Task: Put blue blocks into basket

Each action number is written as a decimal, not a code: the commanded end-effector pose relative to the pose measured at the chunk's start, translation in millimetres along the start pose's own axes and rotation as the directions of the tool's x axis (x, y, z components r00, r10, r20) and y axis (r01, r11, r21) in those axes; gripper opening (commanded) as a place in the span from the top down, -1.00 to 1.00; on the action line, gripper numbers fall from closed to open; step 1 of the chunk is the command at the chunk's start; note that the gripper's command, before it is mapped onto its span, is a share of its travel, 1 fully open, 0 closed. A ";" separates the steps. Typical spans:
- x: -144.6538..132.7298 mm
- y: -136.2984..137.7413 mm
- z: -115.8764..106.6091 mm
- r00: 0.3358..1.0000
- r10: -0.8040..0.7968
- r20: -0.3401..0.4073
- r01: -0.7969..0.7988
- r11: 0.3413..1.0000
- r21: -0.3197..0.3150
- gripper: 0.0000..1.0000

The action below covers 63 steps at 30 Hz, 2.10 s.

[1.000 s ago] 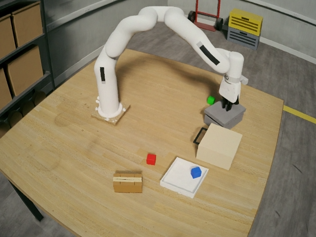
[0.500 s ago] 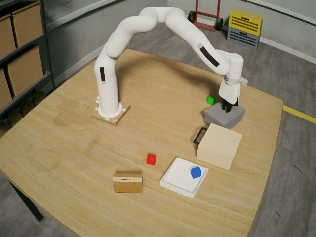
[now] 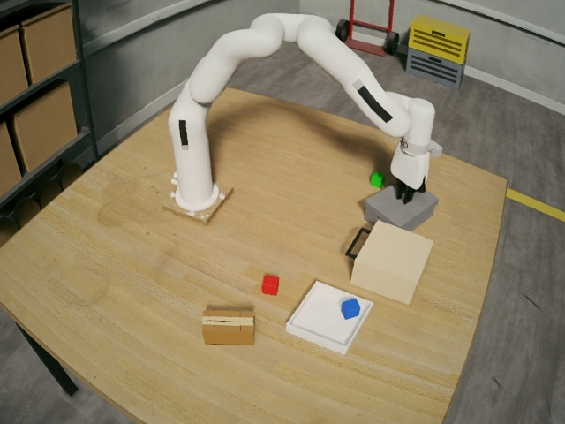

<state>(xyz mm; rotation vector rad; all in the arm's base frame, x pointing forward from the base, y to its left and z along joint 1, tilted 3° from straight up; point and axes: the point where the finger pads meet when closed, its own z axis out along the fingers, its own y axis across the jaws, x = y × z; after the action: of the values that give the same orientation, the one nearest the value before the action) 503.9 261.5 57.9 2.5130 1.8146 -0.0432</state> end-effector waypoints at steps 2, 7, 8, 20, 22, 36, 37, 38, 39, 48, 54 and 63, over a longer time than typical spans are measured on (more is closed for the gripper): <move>1.3 1.3 0.2 1.000 0.000 -0.004 0.000 1.000 -0.004 1.00; 1.3 1.3 2.5 1.000 0.000 -0.004 0.000 1.000 -0.004 1.00; 1.3 1.3 3.0 1.000 0.000 -0.004 0.000 1.000 -0.004 1.00; 1.3 1.3 6.2 1.000 0.000 -0.004 0.000 1.000 -0.004 1.00; 1.3 1.3 6.6 1.000 0.000 -0.004 0.000 1.000 -0.004 1.00; 1.3 1.3 7.9 1.000 0.000 -0.004 0.000 1.000 -0.004 1.00; 1.3 1.3 8.0 1.000 0.000 -0.004 0.000 1.000 -0.004 1.00; 1.3 1.3 8.0 1.000 0.000 -0.004 0.000 1.000 -0.004 1.00; 1.3 1.3 8.0 1.000 0.000 -0.004 0.000 1.000 -0.004 1.00; 1.3 1.3 8.0 1.000 0.000 -0.004 0.000 1.000 -0.004 1.00; 1.3 1.3 8.0 1.000 0.000 -0.004 0.000 1.000 -0.004 1.00; 1.3 1.3 8.0 1.000 0.000 -0.004 0.000 1.000 -0.004 -1.00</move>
<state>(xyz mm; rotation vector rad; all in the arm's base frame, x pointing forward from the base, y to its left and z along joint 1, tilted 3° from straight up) 504.3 261.2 47.9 2.5129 1.8146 -0.0413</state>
